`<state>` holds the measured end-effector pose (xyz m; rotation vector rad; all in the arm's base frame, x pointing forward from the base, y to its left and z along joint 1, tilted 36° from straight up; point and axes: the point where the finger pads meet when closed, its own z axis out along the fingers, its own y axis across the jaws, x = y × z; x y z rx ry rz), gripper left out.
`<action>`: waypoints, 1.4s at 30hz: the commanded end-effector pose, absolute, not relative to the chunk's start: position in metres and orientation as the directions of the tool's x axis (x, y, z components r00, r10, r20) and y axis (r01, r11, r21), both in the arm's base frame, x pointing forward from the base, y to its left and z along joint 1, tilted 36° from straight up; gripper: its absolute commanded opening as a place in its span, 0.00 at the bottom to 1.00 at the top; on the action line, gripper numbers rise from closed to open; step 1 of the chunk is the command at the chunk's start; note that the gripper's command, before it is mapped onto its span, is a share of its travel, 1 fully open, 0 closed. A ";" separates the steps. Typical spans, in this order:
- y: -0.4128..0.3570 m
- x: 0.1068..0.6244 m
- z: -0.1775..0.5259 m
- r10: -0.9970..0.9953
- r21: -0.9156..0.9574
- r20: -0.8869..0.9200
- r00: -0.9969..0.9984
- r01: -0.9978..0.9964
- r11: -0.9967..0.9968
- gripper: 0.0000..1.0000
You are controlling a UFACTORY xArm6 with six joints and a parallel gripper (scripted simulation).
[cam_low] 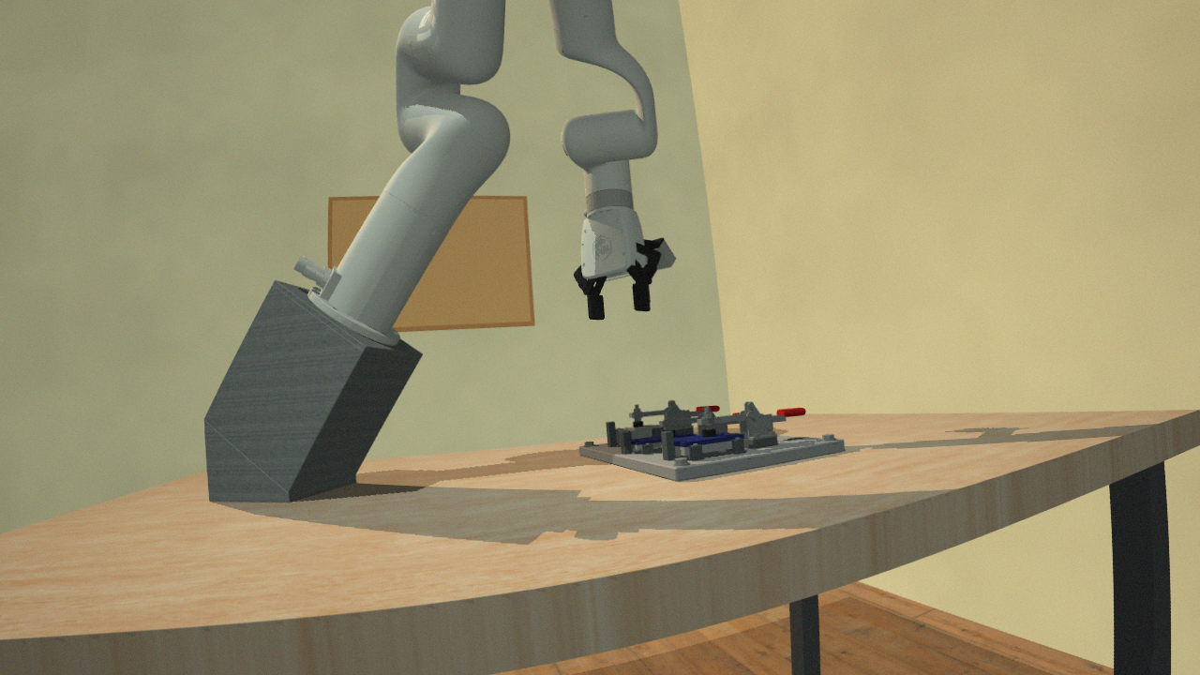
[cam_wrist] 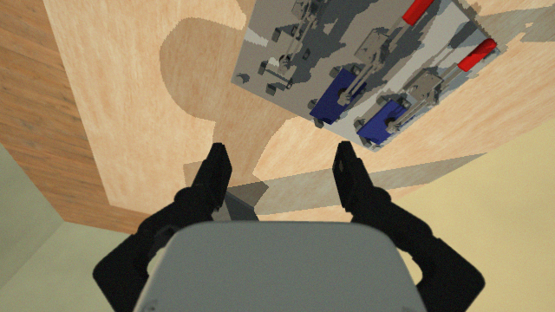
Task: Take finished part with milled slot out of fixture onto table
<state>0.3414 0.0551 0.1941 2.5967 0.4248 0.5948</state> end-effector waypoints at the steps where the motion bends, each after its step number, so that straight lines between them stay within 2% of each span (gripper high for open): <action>1: 0.056 0.343 0.195 0.347 0.471 0.361 0.866 0.152 -0.869 1.00; 10: 0.056 0.343 0.195 0.347 0.471 0.361 0.866 0.152 -0.869 1.00; 13: 0.056 0.350 0.194 0.191 0.400 0.436 0.879 0.000 -0.916 1.00; 27: 0.056 0.350 0.194 0.188 0.399 0.438 0.879 -0.002 -0.917 1.00; 34: 0.056 0.359 0.193 -0.041 0.279 0.520 0.853 -0.216 -0.936 1.00; 42: 0.056 0.360 0.193 -0.084 0.255 0.532 0.842 -0.254 -0.933 1.00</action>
